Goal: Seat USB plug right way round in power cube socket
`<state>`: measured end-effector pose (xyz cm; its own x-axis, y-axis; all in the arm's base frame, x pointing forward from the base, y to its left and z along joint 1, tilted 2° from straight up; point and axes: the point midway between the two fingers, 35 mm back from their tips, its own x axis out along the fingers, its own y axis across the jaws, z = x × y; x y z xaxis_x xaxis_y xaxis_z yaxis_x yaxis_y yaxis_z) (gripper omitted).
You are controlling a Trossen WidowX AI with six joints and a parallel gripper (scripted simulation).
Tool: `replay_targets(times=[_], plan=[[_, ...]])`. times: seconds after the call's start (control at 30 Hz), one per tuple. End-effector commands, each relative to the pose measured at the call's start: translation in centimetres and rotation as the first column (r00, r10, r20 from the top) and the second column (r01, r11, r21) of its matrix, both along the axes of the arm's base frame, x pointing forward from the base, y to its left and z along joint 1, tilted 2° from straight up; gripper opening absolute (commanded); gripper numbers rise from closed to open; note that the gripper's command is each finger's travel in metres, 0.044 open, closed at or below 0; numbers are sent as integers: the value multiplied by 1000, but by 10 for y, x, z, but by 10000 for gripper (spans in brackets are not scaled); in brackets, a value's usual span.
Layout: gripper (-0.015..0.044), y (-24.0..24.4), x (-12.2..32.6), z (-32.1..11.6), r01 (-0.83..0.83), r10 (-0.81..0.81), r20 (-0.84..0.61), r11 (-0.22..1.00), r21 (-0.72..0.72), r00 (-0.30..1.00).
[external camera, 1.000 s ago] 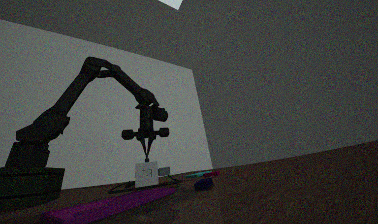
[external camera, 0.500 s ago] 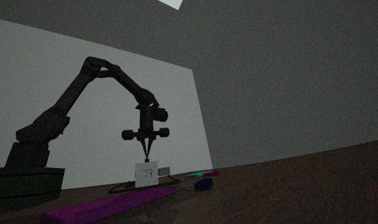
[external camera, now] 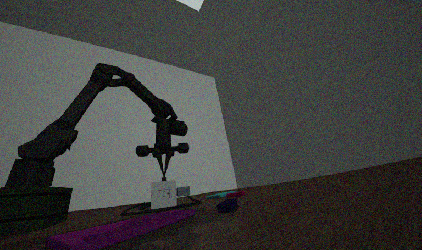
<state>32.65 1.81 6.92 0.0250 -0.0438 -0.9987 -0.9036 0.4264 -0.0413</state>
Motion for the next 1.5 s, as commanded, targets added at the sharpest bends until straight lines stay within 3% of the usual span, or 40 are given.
replay_targets(times=[0.0,0.9,1.03,1.47], plan=[[0,0,0,-3,1,-1,-4,1000,1,1000],[0,0,0,-3,1,-1,-4,1000,1,1000],[95,0,0,0,0,0,0,1000,0,1000],[95,0,0,0,0,0,0,1000,0,1000]])
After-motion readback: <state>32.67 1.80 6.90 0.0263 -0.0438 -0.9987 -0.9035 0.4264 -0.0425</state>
